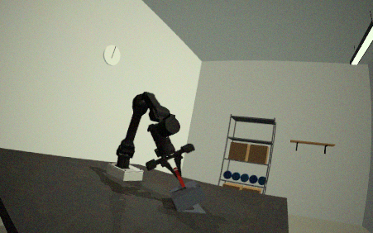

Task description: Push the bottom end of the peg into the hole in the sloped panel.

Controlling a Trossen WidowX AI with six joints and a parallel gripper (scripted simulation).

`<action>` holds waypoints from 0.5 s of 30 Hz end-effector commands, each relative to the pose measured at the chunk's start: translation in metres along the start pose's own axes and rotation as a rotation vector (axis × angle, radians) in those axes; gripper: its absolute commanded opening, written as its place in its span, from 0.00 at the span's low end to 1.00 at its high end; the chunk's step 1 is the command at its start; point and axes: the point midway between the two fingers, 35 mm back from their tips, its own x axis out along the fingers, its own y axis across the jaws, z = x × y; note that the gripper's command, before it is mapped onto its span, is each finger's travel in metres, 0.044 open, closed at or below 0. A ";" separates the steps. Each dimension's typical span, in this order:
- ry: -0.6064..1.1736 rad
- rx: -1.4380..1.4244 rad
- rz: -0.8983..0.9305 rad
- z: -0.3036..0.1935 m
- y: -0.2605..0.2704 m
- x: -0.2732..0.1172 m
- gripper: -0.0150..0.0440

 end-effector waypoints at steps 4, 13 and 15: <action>0.001 -0.001 0.000 0.000 0.000 0.000 0.25; 0.001 -0.001 0.000 0.001 0.002 0.000 0.25; 0.001 -0.001 0.000 0.001 0.002 0.000 0.25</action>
